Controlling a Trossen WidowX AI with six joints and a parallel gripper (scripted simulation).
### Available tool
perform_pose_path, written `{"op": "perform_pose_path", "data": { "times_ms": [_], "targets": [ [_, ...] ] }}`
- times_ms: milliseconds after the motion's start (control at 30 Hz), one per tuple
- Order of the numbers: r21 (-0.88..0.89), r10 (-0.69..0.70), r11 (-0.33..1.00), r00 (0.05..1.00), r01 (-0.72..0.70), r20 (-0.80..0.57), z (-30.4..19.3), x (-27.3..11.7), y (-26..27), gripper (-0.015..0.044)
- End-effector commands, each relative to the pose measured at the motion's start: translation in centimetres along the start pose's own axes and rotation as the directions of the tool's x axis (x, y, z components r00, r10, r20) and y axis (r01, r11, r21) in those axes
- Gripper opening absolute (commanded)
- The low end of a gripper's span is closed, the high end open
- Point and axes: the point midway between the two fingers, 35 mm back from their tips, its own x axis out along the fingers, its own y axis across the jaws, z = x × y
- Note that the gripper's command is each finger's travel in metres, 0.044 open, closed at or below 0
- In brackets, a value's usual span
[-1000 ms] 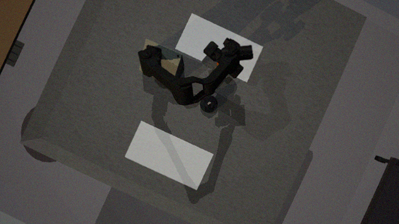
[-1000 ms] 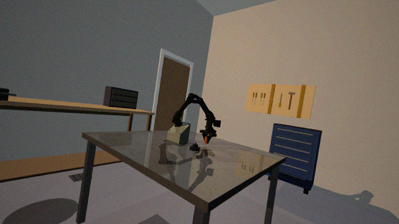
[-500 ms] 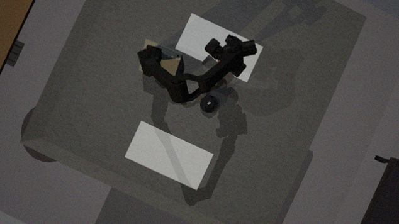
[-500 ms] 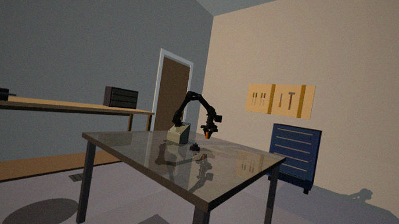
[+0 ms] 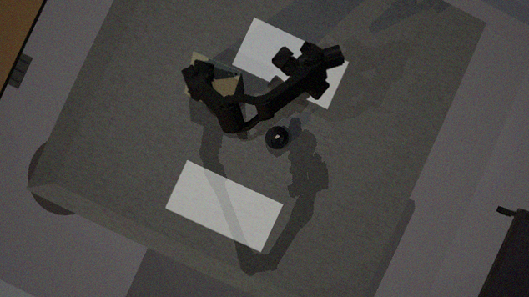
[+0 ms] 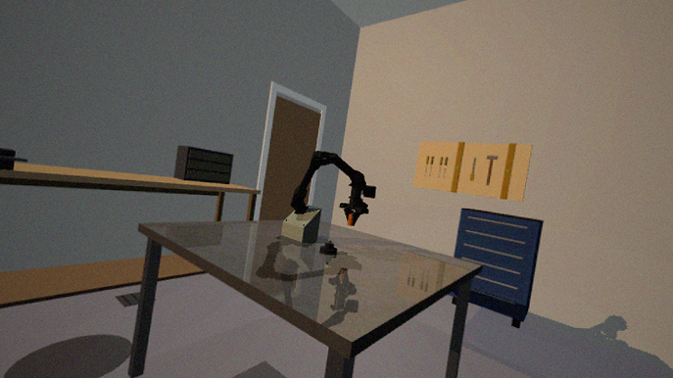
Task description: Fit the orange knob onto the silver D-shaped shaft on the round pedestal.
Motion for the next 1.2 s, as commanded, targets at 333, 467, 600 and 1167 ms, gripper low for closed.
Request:
{"op": "perform_pose_path", "data": {
  "times_ms": [333,467,600,1167],
  "targets": [
    [0.006,-0.001,1.0,1.0,0.001,0.02,-1.2,-1.4,-1.1,0.0],
    [0.005,0.0,1.0,1.0,0.0,0.025,-2.1,-1.1,-1.9,0.0],
    [0.004,0.001,1.0,1.0,-0.001,0.03,-3.1,-0.8,-2.6,0.0],
    [0.003,0.0,1.0,0.999,0.0,0.038,-7.6,0.6,-5.2,0.0]
  ]
}}
